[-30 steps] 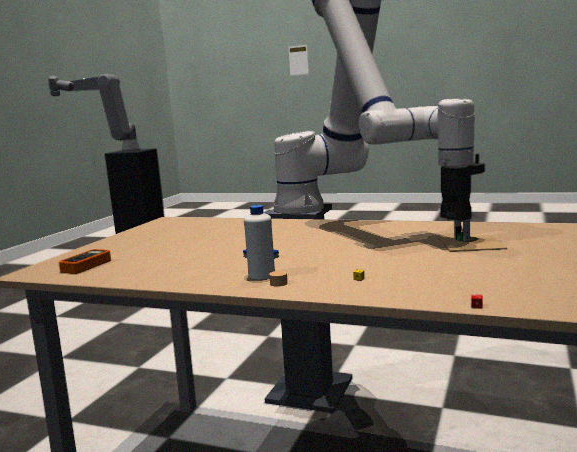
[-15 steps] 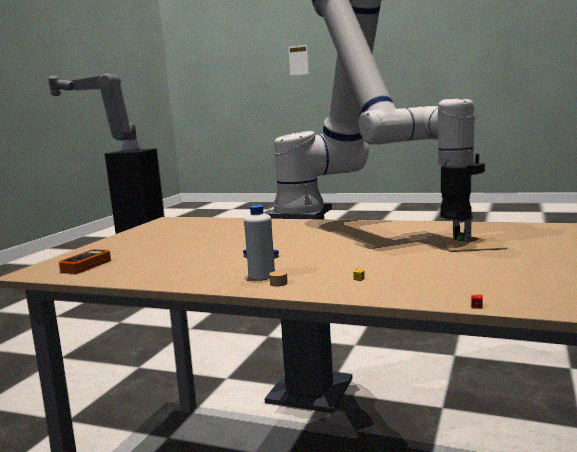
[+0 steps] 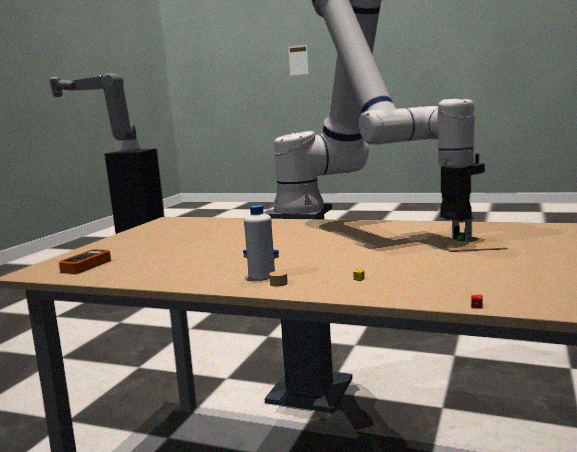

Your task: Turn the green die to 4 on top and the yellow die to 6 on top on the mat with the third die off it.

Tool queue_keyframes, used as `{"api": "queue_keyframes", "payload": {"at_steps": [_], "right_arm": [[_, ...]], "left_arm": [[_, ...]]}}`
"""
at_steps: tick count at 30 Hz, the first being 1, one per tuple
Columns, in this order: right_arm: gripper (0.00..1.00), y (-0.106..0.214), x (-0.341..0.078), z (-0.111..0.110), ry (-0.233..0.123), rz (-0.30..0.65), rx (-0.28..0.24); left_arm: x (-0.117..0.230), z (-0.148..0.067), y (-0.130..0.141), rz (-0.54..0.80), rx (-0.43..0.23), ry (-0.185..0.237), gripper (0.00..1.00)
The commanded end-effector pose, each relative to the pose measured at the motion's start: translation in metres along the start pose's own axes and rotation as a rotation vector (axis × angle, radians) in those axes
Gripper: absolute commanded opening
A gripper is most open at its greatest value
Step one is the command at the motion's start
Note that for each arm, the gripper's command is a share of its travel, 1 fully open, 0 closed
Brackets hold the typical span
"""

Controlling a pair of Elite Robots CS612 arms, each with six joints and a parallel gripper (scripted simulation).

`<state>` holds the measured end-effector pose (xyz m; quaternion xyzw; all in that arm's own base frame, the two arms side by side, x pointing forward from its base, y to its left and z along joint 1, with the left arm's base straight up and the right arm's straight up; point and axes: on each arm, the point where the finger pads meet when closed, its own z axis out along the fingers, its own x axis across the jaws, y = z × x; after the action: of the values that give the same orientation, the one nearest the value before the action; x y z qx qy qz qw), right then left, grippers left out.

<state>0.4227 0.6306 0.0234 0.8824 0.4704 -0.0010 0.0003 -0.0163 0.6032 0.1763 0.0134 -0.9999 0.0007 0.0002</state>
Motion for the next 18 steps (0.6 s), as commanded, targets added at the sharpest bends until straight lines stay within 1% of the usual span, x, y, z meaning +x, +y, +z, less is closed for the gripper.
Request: {"api": "queue_keyframes", "payload": {"at_steps": [1,4,8,10,18], "right_arm": [[0.7,0.0,0.001,-0.003,0.002,0.0,0.0],[0.7,0.0,0.001,-0.008,0.002,0.0,0.0],[0.7,0.0,0.001,-0.023,0.002,0.0,0.0],[0.7,0.0,0.001,-0.023,0.002,0.0,0.0],[0.7,0.0,0.001,-0.066,0.002,0.0,0.0]], "left_arm": [[0.0,-0.001,0.001,0.0,-0.001,0.0,1.0],[0.0,-0.001,0.001,0.0,-0.001,0.0,1.0],[0.0,-0.001,0.001,0.0,-0.001,0.0,1.0],[0.0,-0.001,0.001,0.0,-0.001,0.0,1.0],[0.0,-0.001,0.001,0.0,-0.001,0.0,1.0]]}}
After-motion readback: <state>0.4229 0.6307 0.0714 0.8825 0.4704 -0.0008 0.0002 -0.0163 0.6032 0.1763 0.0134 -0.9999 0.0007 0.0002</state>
